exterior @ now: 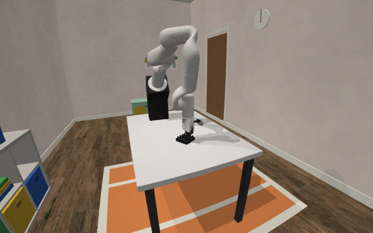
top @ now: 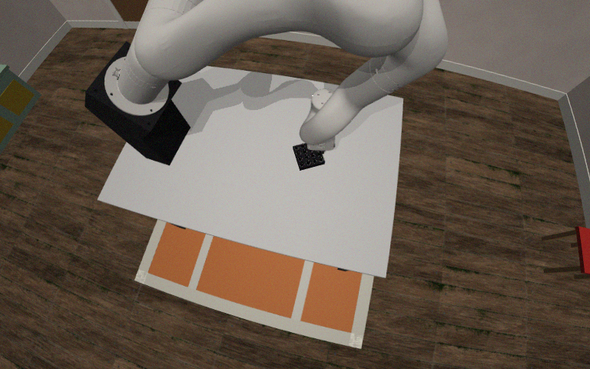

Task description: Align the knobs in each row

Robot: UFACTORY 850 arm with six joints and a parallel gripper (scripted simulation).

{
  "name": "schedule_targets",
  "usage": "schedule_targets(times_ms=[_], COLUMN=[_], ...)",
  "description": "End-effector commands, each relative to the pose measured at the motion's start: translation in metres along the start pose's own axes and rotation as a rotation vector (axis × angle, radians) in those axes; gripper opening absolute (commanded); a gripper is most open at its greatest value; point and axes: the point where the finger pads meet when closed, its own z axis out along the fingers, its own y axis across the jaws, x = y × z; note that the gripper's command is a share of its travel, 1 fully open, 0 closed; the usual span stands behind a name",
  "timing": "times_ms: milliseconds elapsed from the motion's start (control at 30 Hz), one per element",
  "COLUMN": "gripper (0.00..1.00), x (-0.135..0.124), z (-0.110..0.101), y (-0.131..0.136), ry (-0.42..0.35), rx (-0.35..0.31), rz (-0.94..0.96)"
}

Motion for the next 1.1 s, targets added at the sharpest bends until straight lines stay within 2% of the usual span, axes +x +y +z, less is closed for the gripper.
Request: schedule_targets(times_ms=[0,400,1067], gripper=[0.08,0.08,0.08], x=[0.0000,0.0000,0.0000], z=[-0.0003,-0.0003,-0.0003], y=[0.0004,0.0004,0.0004], ry=[0.000,0.000,0.000], rx=[-0.001,-0.001,-0.001], rz=[0.024,0.167,0.620])
